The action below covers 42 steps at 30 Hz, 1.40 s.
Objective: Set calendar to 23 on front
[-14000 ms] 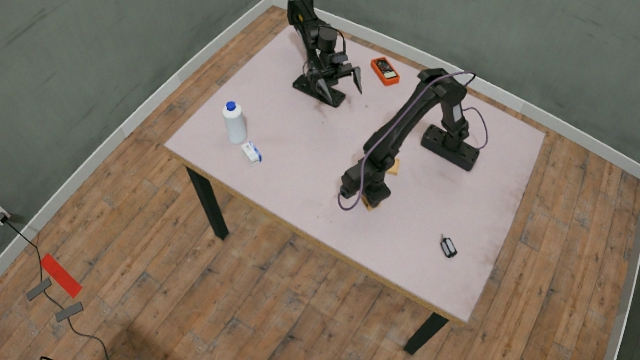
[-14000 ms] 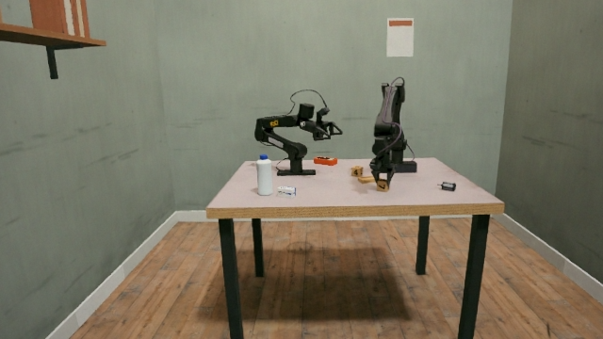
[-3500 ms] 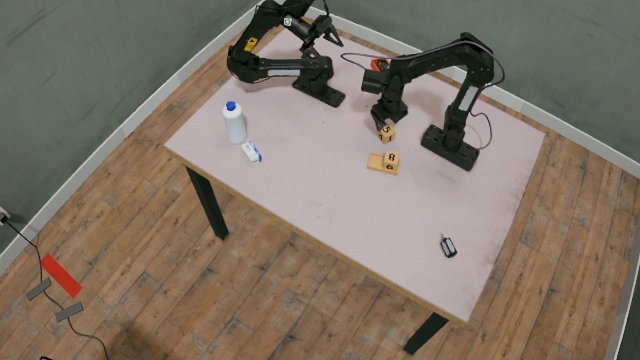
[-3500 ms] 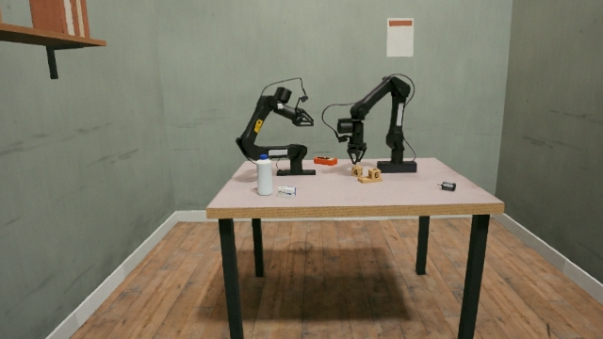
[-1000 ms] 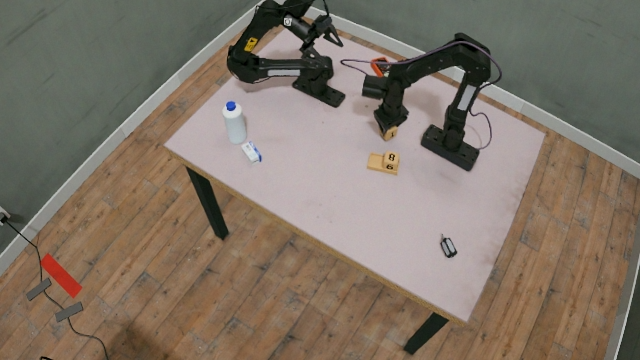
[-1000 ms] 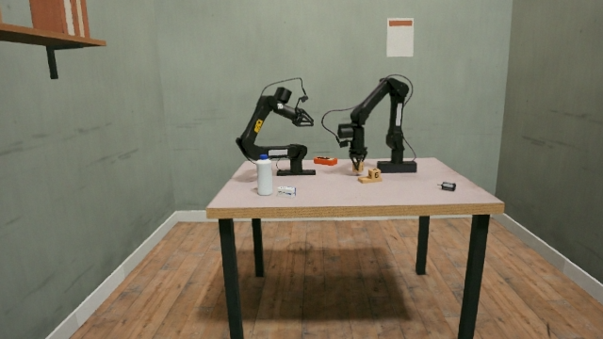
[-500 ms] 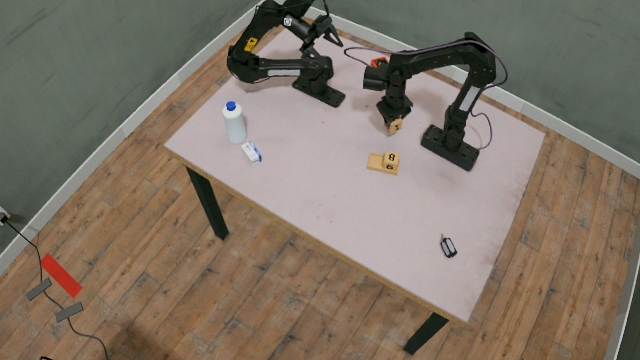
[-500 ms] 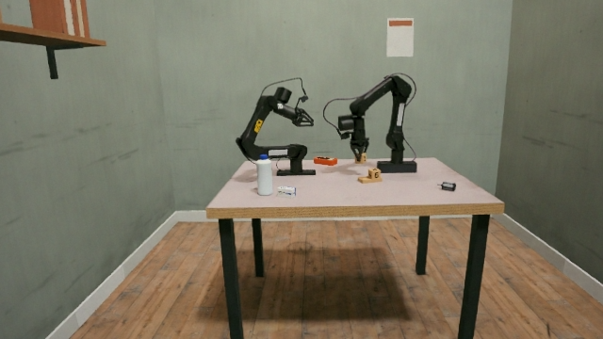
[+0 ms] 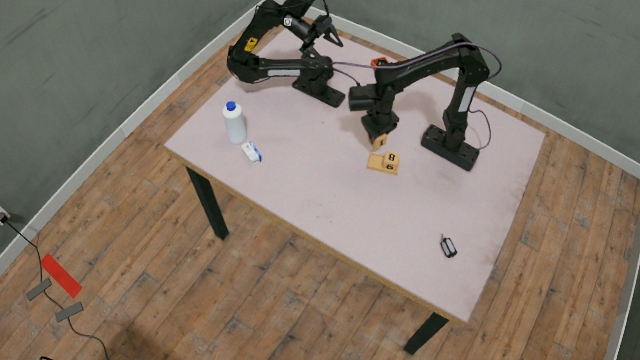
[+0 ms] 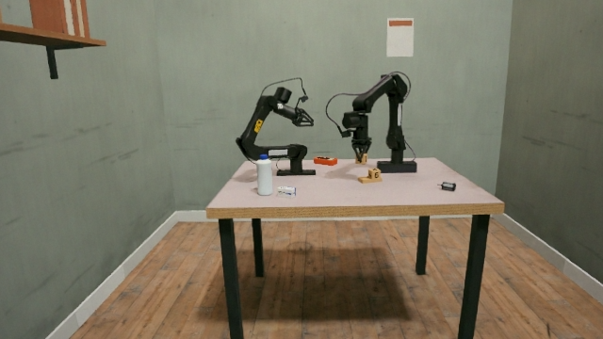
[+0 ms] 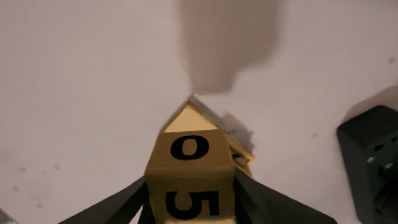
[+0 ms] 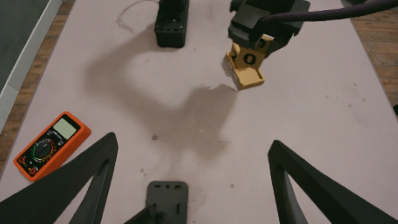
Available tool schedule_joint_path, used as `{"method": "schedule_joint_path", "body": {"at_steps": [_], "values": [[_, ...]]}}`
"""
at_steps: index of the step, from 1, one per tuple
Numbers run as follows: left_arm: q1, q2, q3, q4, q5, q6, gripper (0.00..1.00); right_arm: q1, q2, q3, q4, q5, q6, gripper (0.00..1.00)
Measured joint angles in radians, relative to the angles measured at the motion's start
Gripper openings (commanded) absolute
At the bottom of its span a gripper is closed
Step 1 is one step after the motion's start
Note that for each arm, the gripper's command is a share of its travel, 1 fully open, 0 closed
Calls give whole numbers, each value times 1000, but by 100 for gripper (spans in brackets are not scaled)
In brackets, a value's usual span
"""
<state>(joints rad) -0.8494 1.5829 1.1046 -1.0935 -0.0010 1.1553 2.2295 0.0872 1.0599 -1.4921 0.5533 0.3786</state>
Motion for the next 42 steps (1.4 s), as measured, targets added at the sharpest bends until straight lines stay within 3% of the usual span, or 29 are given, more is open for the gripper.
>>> {"method": "schedule_joint_path", "body": {"at_steps": [10, 29, 42], "values": [[56, 10, 12, 18, 5, 4, 40, 0, 0, 0, 0, 0, 0, 100], [49, 70, 33, 39, 11, -636, 40, 0, 0, 0, 0, 0, 0, 100], [37, 82, 42, 53, 1, -739, 40, 0, 0, 0, 0, 0, 0, 100]]}}
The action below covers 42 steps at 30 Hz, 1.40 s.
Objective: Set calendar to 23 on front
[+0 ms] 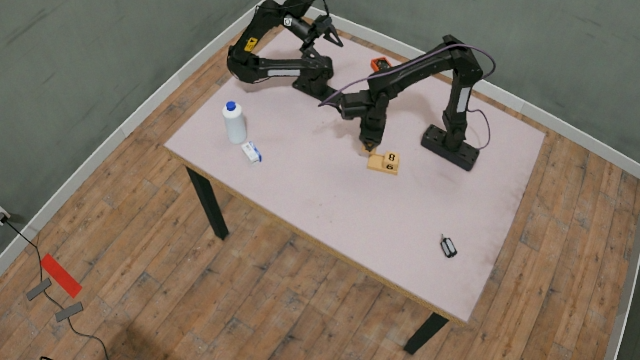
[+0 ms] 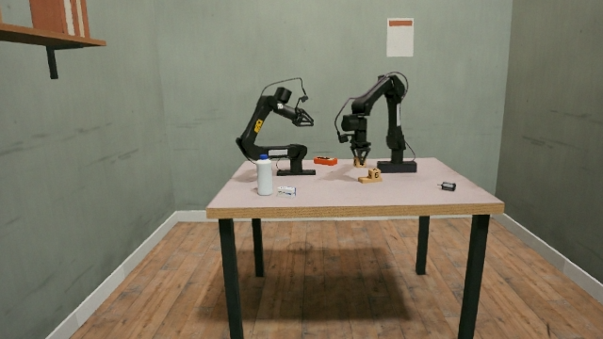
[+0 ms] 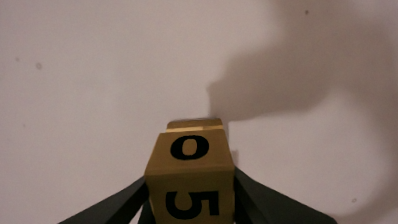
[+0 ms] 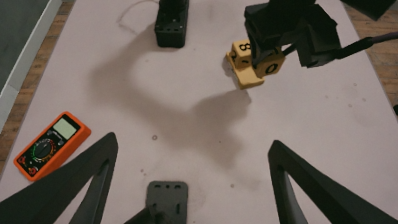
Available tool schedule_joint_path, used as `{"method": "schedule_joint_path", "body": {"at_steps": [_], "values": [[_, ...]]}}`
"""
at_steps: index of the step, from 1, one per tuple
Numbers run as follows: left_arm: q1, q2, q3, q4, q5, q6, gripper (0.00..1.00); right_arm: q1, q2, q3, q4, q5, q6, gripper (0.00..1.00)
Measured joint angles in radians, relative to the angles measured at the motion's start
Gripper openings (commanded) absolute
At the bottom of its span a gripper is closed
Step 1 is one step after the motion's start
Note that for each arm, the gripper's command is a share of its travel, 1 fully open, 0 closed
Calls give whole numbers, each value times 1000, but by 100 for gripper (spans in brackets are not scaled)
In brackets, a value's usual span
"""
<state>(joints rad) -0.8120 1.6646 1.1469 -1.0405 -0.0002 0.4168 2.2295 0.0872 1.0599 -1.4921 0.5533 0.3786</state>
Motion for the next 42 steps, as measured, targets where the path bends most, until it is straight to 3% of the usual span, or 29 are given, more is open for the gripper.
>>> {"method": "schedule_joint_path", "body": {"at_steps": [21, 31, 42], "values": [[6, 23, -129, 147, 0, 1, 40, 0, 0, 0, 0, 0, 0, 100], [12, 24, -137, 172, 0, 13, 40, 0, 0, 0, 0, 0, 0, 100], [48, 3, -239, 209, -1, 35, 40, 0, 0, 0, 0, 0, 0, 100]]}}
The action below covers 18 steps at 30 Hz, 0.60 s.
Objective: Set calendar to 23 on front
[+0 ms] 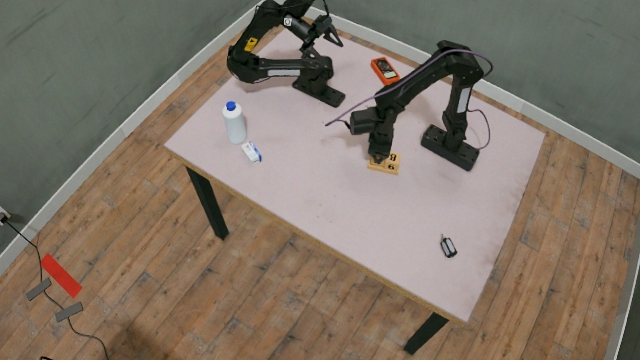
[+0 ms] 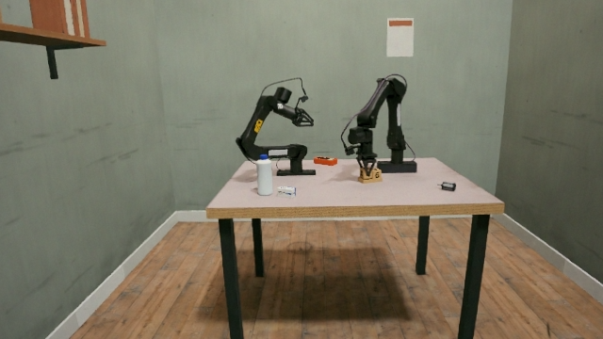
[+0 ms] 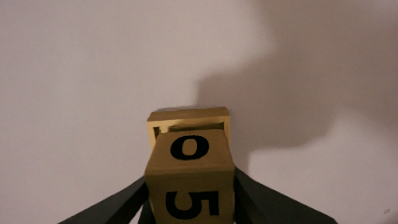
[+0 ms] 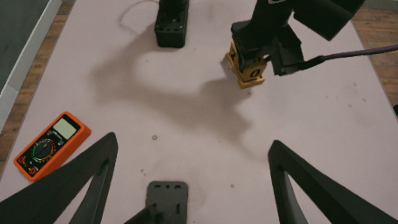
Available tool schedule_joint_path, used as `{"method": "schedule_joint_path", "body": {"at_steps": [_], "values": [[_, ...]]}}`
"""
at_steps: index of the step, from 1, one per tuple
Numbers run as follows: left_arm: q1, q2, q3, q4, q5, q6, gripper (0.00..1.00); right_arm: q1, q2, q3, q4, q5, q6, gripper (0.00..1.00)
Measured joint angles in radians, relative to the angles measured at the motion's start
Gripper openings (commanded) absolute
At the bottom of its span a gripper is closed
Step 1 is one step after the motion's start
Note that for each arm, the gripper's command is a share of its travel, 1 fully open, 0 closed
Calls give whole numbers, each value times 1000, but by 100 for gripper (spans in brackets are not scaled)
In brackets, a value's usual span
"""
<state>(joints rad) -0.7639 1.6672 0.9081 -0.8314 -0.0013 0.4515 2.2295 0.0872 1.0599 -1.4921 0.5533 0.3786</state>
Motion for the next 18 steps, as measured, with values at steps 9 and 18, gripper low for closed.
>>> {"method": "schedule_joint_path", "body": {"at_steps": [9, 18], "values": [[0, -10, 0, 4, 0, 2, 40, 0, 0, 0, 0, 0, 0, 100], [0, -36, 0, 7, 0, 2, 40, 0, 0, 0, 0, 0, 0, 100]]}}
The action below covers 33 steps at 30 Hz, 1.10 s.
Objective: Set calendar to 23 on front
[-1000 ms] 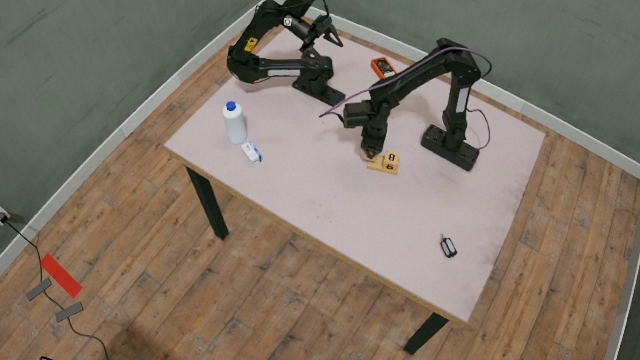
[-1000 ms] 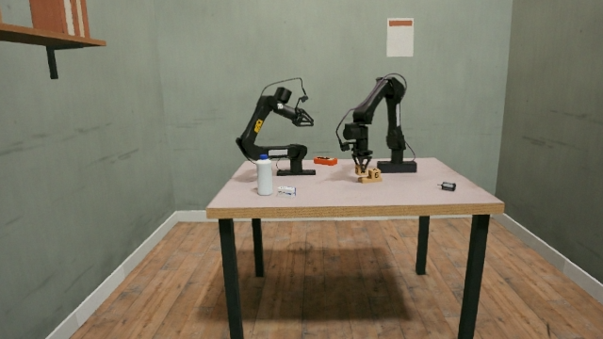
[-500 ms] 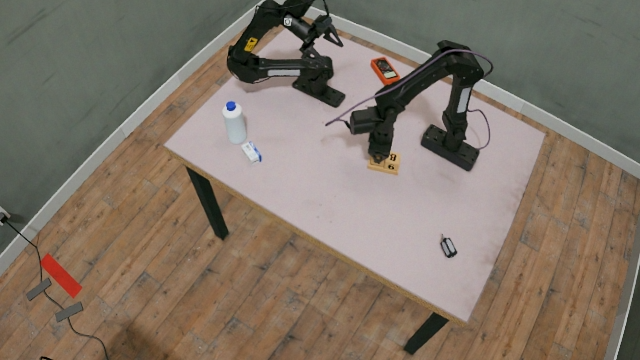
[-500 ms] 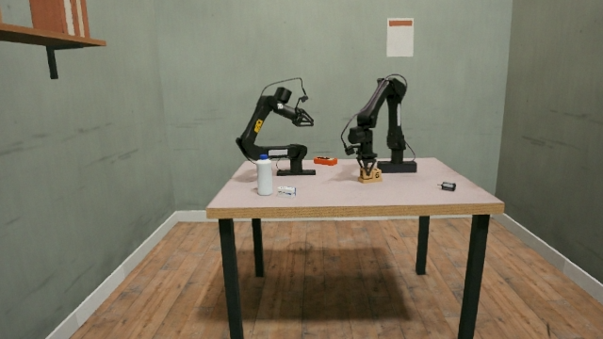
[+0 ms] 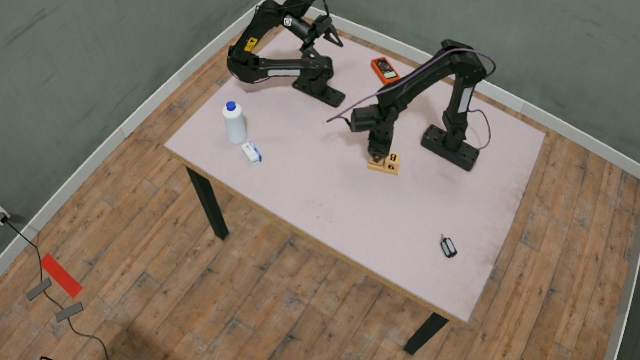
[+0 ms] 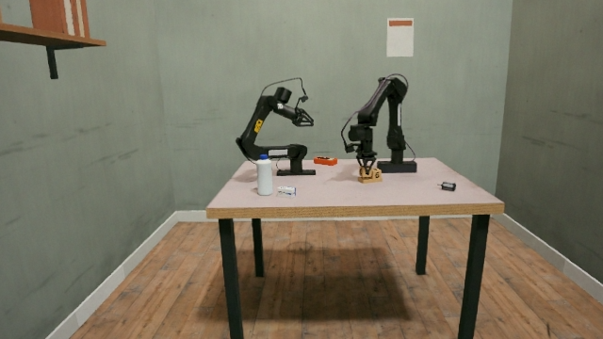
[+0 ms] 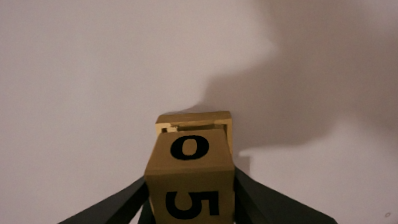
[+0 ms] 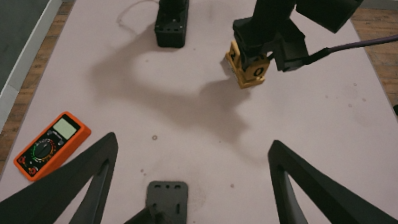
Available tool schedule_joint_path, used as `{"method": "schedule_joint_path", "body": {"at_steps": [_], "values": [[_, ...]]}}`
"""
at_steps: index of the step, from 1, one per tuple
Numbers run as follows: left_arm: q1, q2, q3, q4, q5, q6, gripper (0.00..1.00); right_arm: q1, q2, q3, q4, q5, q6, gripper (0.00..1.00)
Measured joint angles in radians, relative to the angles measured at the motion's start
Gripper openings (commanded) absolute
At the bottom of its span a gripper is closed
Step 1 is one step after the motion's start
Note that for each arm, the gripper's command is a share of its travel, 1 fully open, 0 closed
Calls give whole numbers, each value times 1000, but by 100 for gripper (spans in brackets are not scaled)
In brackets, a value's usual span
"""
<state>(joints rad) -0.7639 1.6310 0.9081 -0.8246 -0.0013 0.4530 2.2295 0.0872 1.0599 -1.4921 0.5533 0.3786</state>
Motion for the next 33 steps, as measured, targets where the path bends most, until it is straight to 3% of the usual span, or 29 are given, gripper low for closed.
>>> {"method": "schedule_joint_path", "body": {"at_steps": [33], "values": [[1, 40, -43, 74, -2, 0, 40, 0, 0, 0, 0, 0, 0, 100]]}}
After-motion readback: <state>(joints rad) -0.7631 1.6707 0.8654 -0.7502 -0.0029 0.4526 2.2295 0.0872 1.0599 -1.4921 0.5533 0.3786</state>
